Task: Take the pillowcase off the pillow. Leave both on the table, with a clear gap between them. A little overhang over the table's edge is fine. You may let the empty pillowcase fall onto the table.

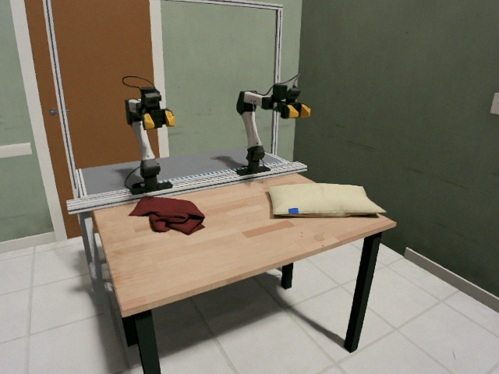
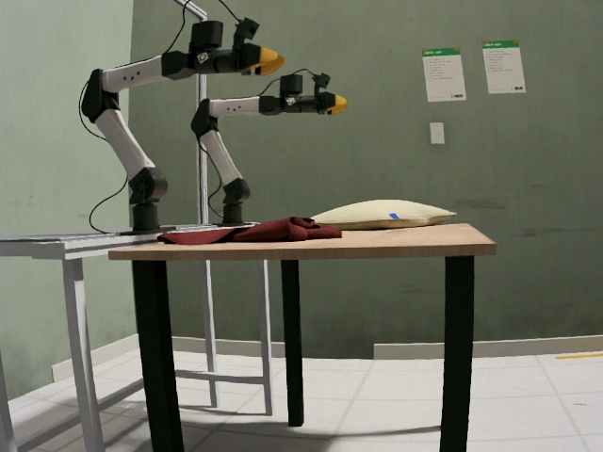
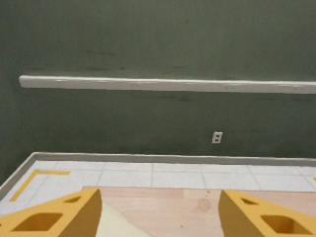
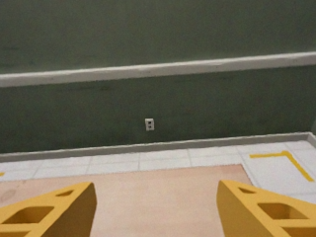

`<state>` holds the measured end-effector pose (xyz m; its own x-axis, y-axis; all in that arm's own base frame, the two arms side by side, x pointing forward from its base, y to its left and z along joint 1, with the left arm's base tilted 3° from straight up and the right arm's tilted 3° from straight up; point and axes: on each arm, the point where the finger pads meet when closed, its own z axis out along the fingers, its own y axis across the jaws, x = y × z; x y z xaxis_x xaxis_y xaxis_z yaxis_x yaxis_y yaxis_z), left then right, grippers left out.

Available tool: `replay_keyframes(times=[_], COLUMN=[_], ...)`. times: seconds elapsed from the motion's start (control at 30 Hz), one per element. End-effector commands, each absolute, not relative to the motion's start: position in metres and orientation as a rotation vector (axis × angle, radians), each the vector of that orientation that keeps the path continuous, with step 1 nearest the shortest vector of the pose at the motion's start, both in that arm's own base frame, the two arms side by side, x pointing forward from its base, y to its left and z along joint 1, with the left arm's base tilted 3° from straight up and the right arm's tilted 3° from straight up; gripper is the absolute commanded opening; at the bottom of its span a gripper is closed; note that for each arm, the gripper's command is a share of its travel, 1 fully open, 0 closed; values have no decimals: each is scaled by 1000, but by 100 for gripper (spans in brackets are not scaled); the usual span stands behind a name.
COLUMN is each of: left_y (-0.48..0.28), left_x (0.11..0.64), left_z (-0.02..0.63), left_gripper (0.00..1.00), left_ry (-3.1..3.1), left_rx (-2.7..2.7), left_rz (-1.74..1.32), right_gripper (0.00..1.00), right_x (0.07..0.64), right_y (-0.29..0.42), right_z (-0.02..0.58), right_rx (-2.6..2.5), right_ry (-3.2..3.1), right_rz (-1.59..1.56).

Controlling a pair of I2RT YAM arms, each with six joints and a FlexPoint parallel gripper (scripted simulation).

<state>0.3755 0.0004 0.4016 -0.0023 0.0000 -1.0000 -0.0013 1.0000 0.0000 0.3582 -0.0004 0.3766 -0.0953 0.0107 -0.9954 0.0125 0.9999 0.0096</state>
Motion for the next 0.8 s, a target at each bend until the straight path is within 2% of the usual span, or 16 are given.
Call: replay_keyframes(times=[0.0, 0.77], left_y=[-5, -4], left_x=[371, 373], left_z=[398, 400], left_gripper=[60, 60], left_ry=[1571, 1571], left_rx=[15, 12], left_rz=[-14, -9], right_gripper=[60, 60], right_x=[376, 378], right_y=[3, 3], right_z=[419, 396], right_rx=[-21, -5], right_ry=[1515, 1596], right_rz=[8, 11])
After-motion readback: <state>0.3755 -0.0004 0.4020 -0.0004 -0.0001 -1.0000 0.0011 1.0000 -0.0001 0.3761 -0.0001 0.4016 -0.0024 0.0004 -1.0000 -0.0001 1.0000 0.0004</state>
